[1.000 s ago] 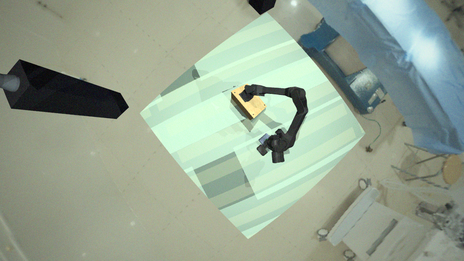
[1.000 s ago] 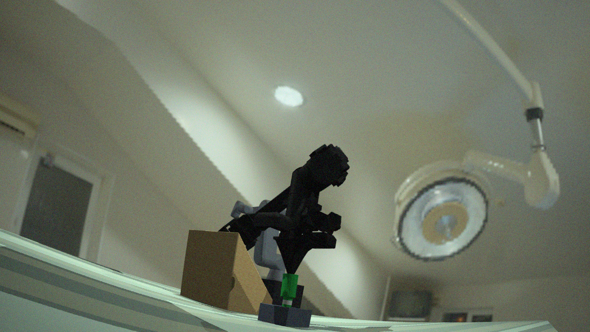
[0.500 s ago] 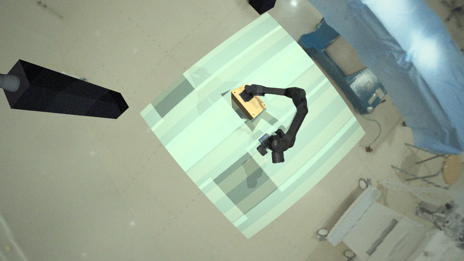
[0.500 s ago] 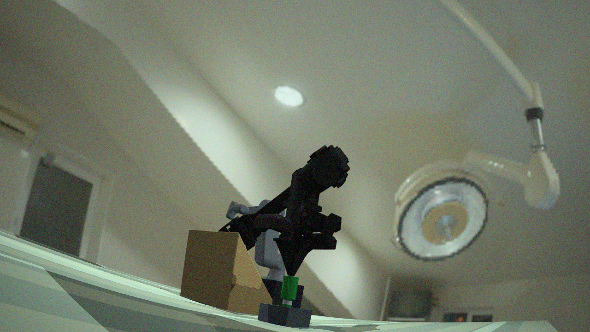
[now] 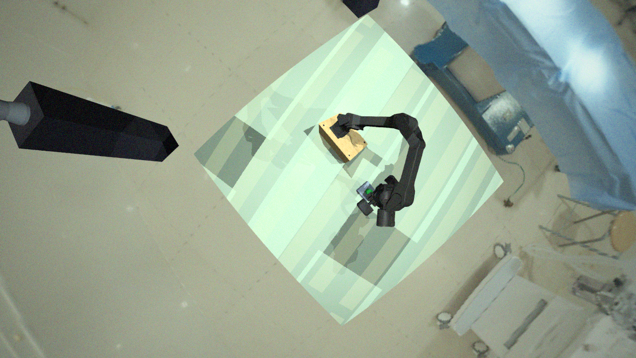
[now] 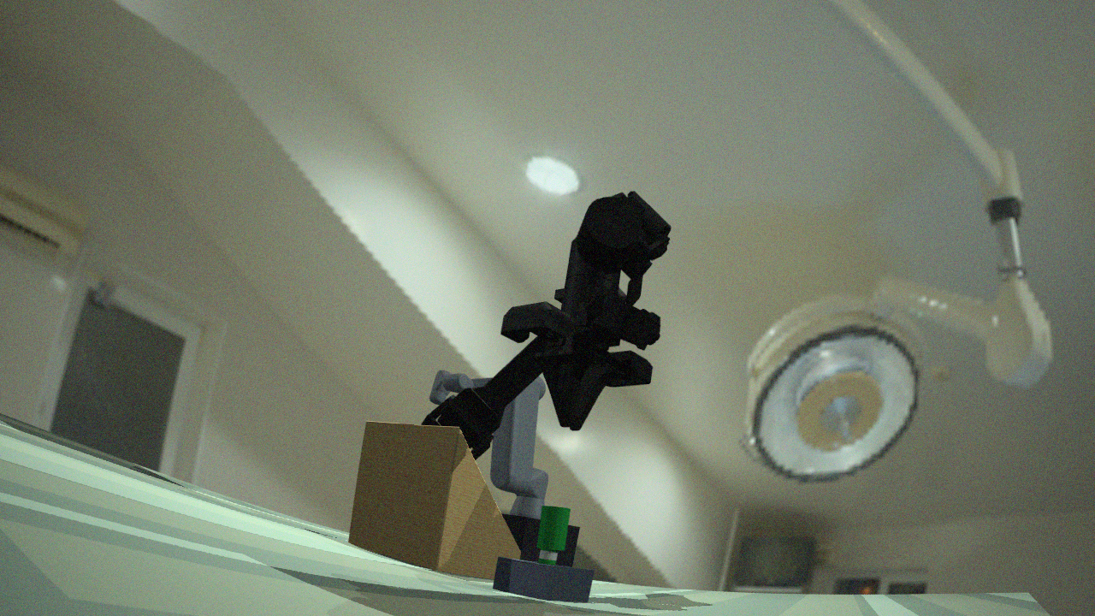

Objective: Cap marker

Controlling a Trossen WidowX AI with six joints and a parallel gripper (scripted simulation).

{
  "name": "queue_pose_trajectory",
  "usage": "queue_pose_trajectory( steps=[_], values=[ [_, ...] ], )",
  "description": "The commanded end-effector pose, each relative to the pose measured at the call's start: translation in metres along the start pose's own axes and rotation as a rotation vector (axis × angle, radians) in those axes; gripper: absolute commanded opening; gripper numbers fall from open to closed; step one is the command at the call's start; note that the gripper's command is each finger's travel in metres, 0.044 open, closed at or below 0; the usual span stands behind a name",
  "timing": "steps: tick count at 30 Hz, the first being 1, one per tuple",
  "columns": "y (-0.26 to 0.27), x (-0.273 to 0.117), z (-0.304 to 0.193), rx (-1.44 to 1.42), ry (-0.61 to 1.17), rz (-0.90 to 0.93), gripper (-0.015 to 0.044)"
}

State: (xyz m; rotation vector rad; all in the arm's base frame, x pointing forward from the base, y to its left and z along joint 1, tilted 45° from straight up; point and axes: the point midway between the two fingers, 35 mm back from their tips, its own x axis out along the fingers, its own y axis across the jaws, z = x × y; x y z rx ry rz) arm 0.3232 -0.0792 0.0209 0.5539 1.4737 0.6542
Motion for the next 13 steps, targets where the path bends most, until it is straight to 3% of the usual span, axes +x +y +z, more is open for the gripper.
queue_pose_trajectory(
  steps=[1, 11, 13],
  values=[
    [0.0003, -0.0022, -0.0004, -0.005, 0.006, -0.002, 0.0158],
    [0.0003, -0.0022, -0.0004, -0.005, 0.006, -0.002, 0.0420],
    [0.0003, -0.0022, -0.0004, -0.005, 0.006, -0.002, 0.0440]
  ],
)
